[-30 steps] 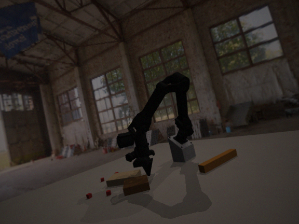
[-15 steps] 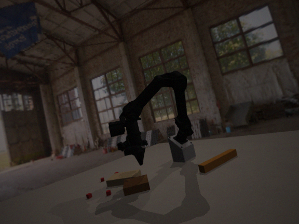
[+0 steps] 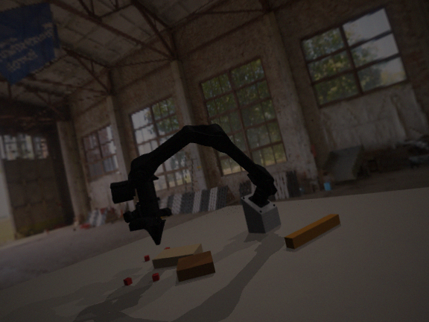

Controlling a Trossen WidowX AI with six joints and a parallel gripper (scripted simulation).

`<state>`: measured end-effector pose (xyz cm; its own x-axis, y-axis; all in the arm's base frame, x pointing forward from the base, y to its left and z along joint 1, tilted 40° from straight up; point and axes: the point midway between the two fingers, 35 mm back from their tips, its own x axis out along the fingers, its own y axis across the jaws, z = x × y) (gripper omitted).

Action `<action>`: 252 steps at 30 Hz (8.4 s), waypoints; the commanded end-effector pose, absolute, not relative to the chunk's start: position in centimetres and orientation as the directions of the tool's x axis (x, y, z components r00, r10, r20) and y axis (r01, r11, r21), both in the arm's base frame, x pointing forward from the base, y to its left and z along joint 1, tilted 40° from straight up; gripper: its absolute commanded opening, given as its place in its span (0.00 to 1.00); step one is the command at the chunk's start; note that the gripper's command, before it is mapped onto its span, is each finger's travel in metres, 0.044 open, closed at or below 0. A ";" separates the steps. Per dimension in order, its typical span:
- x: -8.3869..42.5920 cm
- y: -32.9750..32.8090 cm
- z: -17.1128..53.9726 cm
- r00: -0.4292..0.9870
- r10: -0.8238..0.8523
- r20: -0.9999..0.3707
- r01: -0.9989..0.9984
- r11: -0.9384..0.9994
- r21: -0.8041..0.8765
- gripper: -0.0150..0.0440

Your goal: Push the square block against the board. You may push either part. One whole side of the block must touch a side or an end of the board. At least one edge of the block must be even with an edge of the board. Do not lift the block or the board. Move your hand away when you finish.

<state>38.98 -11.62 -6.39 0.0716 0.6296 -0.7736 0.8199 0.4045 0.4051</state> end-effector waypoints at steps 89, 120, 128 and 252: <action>38.2 -6.6 -11.1 0.064 0.633 -0.772 0.821 0.407 0.401 0.25; 37.7 -5.8 -10.6 0.063 0.633 -0.771 0.821 0.407 0.401 0.25; 38.6 -6.6 -11.2 0.064 0.633 -0.772 0.821 0.407 0.402 0.25; 30.4 -8.8 -13.7 0.060 0.629 -0.775 -0.720 0.566 0.403 0.25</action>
